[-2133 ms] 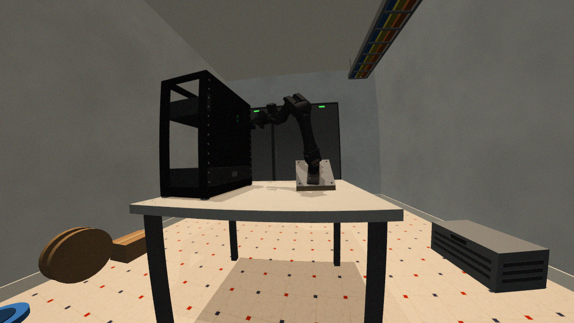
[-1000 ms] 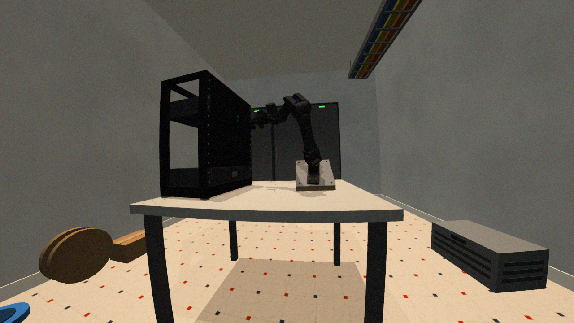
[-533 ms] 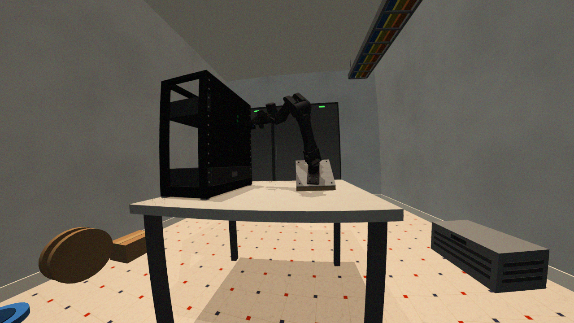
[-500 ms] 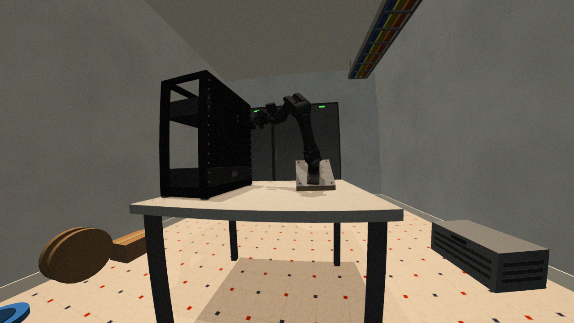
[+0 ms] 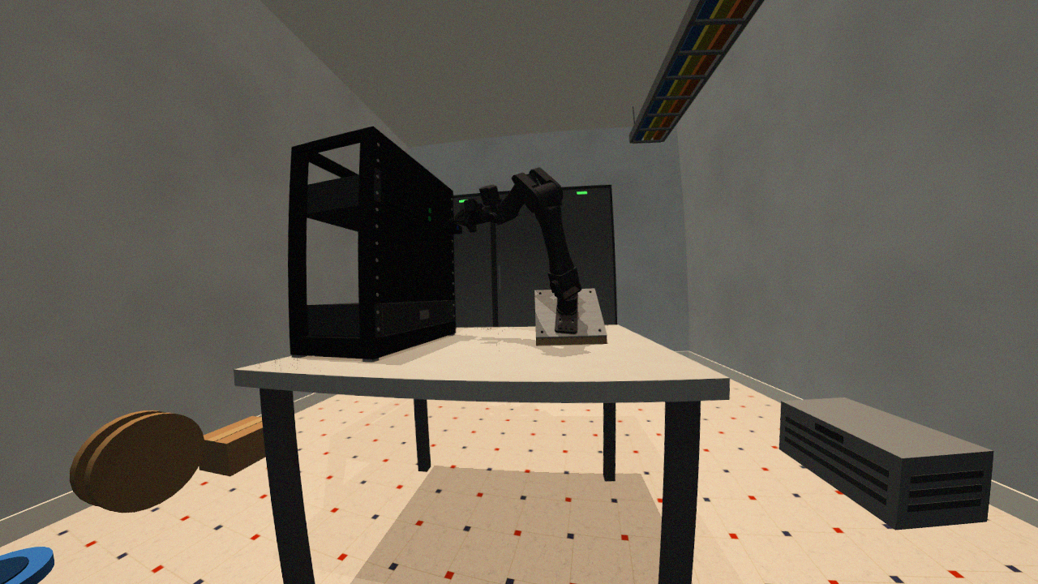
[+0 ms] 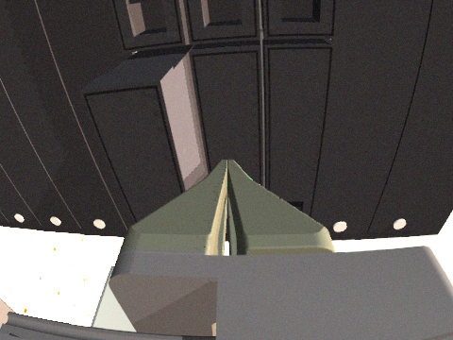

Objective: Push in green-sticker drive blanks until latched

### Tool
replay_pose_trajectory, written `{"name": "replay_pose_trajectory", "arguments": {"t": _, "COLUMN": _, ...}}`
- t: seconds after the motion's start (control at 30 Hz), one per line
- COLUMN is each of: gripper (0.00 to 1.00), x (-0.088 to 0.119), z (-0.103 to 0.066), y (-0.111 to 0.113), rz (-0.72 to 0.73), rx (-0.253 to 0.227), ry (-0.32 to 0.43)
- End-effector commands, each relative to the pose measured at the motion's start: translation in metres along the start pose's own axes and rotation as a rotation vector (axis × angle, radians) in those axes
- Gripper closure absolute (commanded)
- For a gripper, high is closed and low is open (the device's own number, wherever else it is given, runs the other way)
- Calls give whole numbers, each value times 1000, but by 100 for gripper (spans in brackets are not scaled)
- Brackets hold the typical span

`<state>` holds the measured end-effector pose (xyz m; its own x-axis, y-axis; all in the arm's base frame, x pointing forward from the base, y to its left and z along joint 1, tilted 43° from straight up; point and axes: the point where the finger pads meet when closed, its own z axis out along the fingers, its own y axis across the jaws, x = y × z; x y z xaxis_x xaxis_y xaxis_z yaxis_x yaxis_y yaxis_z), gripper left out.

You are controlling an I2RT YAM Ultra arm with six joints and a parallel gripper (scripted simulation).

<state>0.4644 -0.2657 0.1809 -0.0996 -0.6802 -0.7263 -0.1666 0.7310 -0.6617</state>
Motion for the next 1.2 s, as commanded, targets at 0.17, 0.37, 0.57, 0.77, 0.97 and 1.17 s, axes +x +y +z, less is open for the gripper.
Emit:
{"name": "replay_pose_trajectory", "arguments": {"t": 0.17, "gripper": 100, "x": -35, "z": 11, "y": -43, "rz": -105, "rx": 97, "ry": -58}}
{"name": "replay_pose_trajectory", "arguments": {"t": 0.37, "gripper": 100, "x": -34, "z": 11, "y": -42, "rz": -103, "rx": 95, "ry": -57}}
{"name": "replay_pose_trajectory", "arguments": {"t": 0.57, "gripper": 100, "x": -35, "z": 16, "y": -45, "rz": -99, "rx": 92, "ry": -54}}
{"name": "replay_pose_trajectory", "arguments": {"t": 0.77, "gripper": 100, "x": -39, "z": 14, "y": -47, "rz": -106, "rx": 97, "ry": -59}}
{"name": "replay_pose_trajectory", "arguments": {"t": 0.97, "gripper": 100, "x": -39, "z": 14, "y": -47, "rz": -106, "rx": 97, "ry": -59}}
{"name": "replay_pose_trajectory", "arguments": {"t": 1.17, "gripper": 100, "x": -39, "z": 14, "y": -47, "rz": -106, "rx": 97, "ry": -59}}
